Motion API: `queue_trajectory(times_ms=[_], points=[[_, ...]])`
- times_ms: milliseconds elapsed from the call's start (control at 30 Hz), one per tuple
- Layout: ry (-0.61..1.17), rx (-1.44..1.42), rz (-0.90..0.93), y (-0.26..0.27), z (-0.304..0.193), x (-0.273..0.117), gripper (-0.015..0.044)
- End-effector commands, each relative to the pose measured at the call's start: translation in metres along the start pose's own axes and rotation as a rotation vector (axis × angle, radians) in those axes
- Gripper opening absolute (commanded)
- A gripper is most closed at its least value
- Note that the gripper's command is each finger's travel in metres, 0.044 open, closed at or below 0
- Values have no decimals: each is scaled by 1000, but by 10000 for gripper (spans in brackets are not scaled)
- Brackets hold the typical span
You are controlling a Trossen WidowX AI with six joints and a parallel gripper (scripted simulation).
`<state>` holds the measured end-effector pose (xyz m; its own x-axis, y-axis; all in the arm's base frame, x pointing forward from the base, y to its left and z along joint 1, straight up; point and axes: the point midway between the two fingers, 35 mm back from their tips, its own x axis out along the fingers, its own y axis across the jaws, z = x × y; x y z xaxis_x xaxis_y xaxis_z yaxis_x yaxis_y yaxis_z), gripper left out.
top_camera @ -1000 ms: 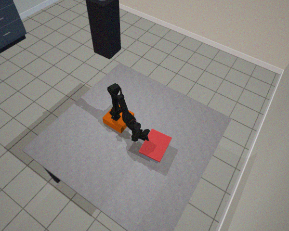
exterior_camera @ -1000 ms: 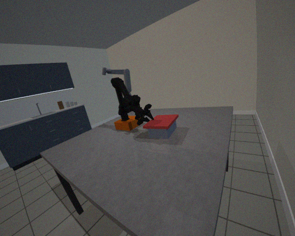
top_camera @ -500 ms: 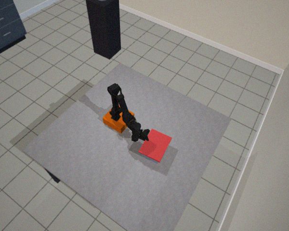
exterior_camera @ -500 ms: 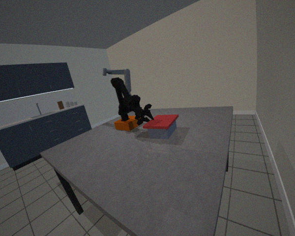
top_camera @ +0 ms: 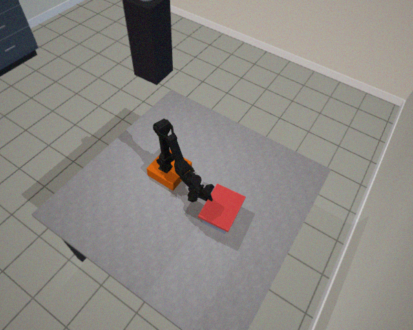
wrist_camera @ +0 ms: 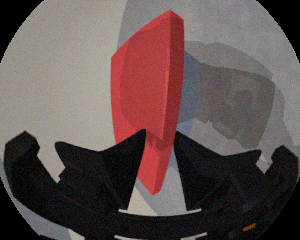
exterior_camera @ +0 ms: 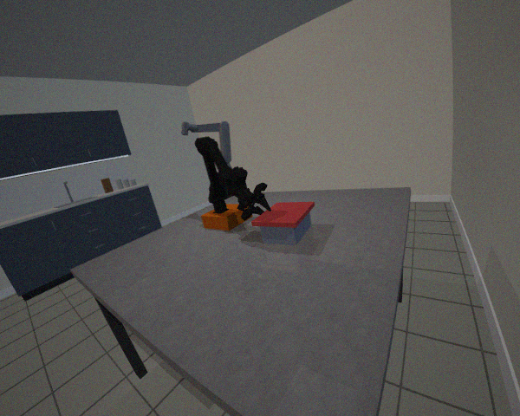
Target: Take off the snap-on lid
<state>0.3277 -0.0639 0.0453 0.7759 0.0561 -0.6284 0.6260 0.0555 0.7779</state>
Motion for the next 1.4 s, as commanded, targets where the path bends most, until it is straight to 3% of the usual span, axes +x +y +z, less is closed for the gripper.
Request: queue_trajectory(times_ms=[0, 1367], points=[[-1, -1, 2, 2, 0, -1, 0], [-1, -1, 2, 8, -1, -7, 0]])
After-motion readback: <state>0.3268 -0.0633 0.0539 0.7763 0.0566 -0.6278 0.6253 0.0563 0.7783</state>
